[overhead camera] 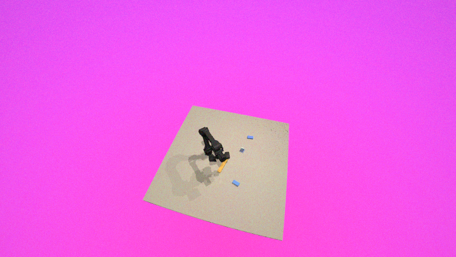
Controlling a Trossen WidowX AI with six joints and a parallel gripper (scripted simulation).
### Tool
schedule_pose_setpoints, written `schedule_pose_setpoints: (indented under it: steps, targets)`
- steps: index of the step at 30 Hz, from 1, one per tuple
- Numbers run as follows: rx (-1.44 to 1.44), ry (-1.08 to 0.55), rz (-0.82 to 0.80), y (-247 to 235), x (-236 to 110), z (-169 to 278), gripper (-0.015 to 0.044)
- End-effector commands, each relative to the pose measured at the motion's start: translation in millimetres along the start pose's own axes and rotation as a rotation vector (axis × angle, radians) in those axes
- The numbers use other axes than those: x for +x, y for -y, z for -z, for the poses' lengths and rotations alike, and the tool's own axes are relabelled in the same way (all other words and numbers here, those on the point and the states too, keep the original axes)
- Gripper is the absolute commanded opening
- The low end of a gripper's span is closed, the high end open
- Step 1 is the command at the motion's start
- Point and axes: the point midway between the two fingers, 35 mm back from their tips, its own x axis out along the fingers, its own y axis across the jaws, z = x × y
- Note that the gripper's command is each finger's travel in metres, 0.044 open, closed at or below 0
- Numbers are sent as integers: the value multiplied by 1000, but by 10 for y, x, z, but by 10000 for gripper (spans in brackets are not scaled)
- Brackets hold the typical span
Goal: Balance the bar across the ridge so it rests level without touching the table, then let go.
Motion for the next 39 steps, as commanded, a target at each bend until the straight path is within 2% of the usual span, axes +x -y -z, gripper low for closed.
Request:
schedule_pose_setpoints:
  steps: [1, 3, 4, 26, 34, 39]
  targets:
    - [4, 0, -1, 1, 6, 0, 374]
    - [36, 0, -7, 5, 56, 3, 321]
    - [60, 0, -12, 8, 94, 4, 315]
    - [585, -41, -110, 8, 919, -89, 315]
    - [600, -44, -113, 5, 956, -95, 315]
    - [600, -44, -113, -13, 1153, -85, 315]
